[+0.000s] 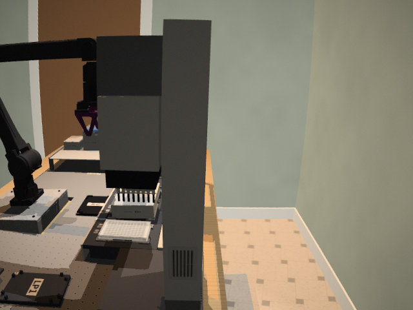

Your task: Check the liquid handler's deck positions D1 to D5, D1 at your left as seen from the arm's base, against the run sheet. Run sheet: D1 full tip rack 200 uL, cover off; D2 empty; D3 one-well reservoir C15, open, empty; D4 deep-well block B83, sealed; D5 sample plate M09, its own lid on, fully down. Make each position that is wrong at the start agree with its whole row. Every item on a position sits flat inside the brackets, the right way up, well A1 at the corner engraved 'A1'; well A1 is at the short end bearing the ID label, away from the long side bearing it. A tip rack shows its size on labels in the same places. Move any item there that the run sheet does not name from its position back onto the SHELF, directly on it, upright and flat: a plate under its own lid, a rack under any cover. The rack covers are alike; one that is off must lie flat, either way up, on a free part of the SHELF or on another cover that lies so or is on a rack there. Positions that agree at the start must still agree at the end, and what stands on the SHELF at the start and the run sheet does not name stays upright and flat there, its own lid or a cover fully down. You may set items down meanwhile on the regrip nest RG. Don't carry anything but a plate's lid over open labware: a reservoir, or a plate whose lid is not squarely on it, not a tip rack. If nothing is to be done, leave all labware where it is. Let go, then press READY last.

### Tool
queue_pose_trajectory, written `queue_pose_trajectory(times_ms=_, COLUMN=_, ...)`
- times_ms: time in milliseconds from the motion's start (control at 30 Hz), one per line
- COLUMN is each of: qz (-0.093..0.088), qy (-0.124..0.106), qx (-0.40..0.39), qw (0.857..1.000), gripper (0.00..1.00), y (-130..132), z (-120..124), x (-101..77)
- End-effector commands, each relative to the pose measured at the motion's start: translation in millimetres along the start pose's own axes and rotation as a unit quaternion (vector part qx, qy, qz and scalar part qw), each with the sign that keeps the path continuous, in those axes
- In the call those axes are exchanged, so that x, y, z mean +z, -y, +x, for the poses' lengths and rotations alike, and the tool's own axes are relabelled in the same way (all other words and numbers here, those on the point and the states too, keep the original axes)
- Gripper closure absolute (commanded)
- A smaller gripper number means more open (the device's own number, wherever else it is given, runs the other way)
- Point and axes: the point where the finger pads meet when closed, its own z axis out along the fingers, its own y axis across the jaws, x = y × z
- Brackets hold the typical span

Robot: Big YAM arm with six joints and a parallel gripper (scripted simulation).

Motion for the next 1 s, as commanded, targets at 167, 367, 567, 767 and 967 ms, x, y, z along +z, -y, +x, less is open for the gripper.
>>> queue_pose_trajectory(times_ms=167, qz=0.004, qy=0.038, qx=-0.011, qw=0.999, gripper=0.00, y=41.2, z=-43.9, x=-24.4)
queue_pose_trajectory(times_ms=367, qz=0.005, qy=0.038, qx=-0.010, qw=0.999, gripper=0.00, y=58.8, z=-55.2, x=-24.3)
queue_pose_trajectory(times_ms=567, qz=0.008, qy=0.037, qx=-0.010, qw=0.999, gripper=0.00, y=85.0, z=-71.9, x=-24.1)
queue_pose_trajectory(times_ms=767, qz=0.009, qy=0.036, qx=-0.010, qw=0.999, gripper=0.00, y=110.8, z=-88.0, x=-23.8)
queue_pose_trajectory(times_ms=967, qz=0.007, qy=0.029, qx=-0.010, qw=1.000, gripper=0.00, y=126.7, z=-95.7, x=-23.4)
